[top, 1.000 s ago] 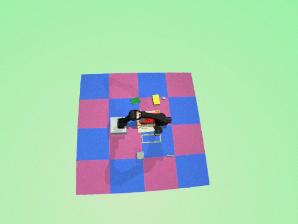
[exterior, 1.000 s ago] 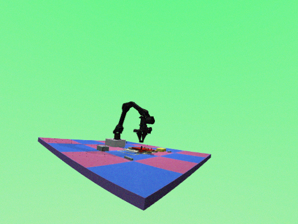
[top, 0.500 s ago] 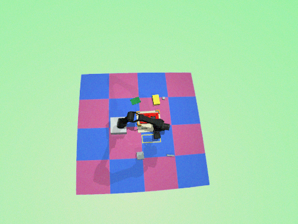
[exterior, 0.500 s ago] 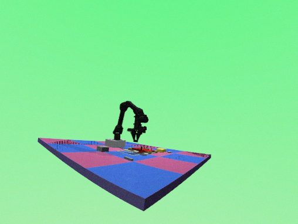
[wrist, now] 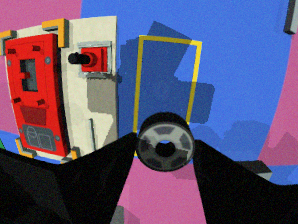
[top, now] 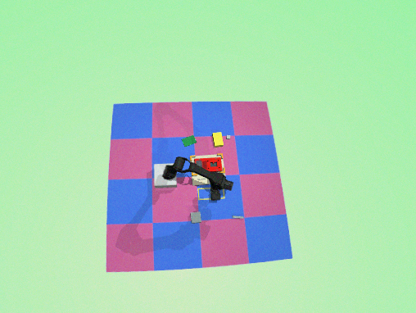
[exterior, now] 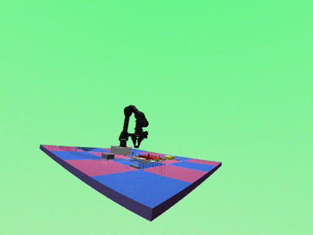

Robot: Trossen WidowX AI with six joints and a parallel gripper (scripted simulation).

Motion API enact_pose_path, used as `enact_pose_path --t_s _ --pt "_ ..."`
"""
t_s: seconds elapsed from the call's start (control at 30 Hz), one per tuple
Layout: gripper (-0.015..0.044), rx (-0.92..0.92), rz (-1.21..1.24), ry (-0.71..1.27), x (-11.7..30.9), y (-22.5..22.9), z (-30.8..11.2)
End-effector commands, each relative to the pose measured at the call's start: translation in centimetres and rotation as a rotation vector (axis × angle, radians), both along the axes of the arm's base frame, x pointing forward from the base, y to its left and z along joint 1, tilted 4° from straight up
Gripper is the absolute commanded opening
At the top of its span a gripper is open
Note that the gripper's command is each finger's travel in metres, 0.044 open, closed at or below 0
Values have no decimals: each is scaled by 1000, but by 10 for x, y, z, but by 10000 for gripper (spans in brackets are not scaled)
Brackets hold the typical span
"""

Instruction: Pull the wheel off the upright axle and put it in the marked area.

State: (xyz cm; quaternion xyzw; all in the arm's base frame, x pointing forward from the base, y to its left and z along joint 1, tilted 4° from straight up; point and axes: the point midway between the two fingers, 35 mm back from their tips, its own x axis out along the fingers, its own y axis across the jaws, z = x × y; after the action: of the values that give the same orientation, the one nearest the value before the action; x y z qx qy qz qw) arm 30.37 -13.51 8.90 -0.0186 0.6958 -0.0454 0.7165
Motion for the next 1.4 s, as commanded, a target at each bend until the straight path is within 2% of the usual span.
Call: enact_pose_path --t_s 0.0,0.37,0.73,0.9,1.27,1.37 --pt "0 2 8 5 -4 -2 -3" --pt "0 2 8 5 -3 -4 -28" --pt "0 1 8 6 -2 -11 -101" --pt "0 1 8 6 -2 -11 -106" --pt "289 3 4 10 -1 -10 -99" --pt "300 2 5 9 -1 -9 -85"
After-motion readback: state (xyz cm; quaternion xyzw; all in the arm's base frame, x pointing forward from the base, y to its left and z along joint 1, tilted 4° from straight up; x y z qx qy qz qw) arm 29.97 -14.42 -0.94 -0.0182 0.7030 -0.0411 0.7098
